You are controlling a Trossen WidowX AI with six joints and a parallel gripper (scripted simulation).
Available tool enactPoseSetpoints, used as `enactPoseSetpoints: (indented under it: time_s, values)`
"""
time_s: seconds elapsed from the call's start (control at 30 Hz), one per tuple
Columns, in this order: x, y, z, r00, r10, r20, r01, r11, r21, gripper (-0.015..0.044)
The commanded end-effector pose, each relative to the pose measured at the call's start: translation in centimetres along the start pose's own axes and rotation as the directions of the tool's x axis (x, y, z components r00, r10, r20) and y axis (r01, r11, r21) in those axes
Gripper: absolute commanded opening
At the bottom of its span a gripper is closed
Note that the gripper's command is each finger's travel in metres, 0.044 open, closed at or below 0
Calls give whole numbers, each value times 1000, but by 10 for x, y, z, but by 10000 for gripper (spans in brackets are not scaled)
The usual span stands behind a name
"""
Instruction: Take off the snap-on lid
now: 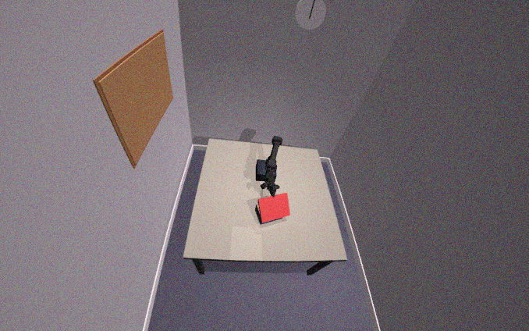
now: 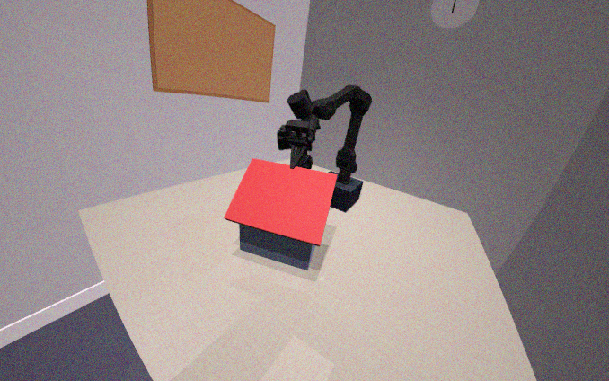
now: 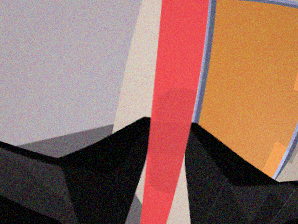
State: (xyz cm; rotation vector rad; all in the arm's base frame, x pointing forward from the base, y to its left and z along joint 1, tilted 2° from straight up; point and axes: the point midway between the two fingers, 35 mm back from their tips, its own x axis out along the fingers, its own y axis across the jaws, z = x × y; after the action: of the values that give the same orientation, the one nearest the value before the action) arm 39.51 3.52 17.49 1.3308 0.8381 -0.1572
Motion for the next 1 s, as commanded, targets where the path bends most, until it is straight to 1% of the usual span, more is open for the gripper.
enactPoseSetpoints:
  time_s: [0.0, 0.97]
  values:
    - [-4, 7, 1, 1000, 14, 5, -14, 1000, -4, 0]
    - [-5, -5, -55, 1000, 14, 2, -14, 1000, 0, 0]
